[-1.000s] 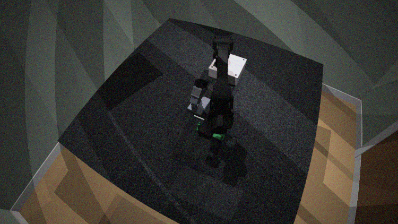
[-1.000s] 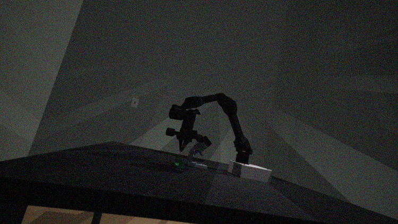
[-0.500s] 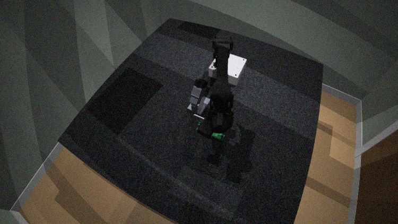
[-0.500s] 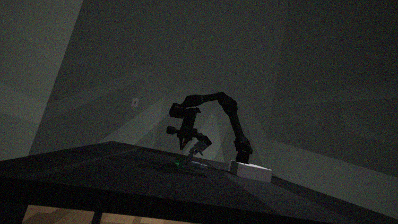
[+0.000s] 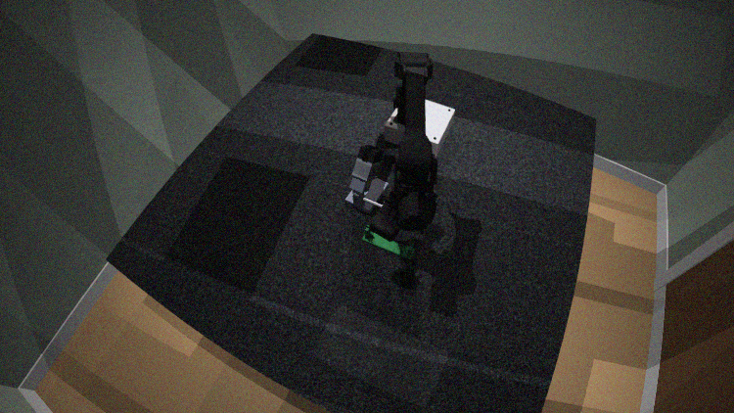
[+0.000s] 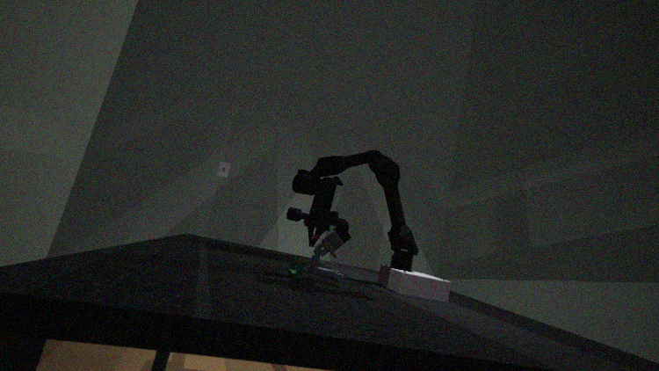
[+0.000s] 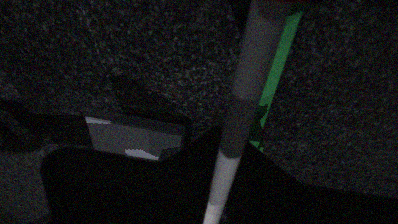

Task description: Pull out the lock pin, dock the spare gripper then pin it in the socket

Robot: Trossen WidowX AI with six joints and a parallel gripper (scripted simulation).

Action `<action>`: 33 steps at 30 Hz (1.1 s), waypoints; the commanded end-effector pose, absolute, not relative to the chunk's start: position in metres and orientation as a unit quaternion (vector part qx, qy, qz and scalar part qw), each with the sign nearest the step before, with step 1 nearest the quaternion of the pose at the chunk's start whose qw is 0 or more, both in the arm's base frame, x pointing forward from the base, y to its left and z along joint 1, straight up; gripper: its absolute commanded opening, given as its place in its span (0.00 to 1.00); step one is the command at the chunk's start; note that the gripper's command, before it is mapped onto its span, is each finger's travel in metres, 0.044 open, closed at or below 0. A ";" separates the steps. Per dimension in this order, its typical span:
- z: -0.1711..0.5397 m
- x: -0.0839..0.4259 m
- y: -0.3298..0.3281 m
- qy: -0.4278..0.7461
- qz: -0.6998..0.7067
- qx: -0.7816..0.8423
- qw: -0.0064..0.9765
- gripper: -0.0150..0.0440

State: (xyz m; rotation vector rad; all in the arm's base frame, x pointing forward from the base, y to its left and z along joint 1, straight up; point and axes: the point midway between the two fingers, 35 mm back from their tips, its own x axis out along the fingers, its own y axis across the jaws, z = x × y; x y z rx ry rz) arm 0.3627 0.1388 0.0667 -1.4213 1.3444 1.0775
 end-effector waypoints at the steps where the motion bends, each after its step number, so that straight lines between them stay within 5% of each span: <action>1: 0.070 0.351 0.138 0.543 0.432 -0.568 0.443 0.25; 33: 0.027 0.307 0.131 0.551 0.430 -0.558 0.447 0.25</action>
